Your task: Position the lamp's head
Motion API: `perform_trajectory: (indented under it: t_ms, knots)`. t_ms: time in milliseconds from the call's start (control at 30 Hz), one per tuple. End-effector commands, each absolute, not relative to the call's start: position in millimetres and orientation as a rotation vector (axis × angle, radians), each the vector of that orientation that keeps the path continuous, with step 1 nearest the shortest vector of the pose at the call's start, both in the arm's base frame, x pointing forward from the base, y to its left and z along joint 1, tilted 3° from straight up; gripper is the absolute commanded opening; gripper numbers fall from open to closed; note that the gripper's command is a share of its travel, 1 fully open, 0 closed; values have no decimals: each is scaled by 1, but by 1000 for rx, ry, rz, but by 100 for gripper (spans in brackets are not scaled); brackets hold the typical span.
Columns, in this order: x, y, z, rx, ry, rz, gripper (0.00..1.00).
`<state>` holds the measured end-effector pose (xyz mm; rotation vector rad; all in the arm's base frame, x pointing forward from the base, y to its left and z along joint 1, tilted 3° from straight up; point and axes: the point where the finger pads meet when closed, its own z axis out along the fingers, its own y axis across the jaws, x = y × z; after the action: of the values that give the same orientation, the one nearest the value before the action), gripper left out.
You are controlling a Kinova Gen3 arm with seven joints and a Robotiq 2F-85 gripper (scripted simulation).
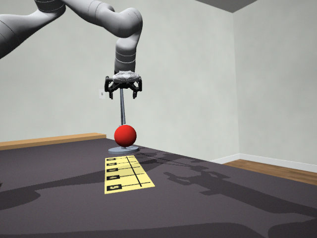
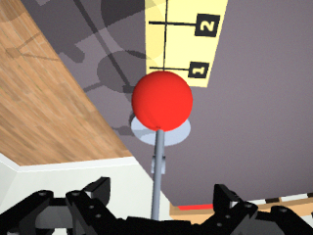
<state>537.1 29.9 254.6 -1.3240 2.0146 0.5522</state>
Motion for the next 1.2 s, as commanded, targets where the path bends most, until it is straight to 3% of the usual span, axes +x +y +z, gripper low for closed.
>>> perform_trajectory:
  t_ms: [0, 1167]
  knots:
    - [536, 19, 266, -1316, 2010, 540, 100]
    - [531, 15, 271, -1323, 2013, 548, 100]
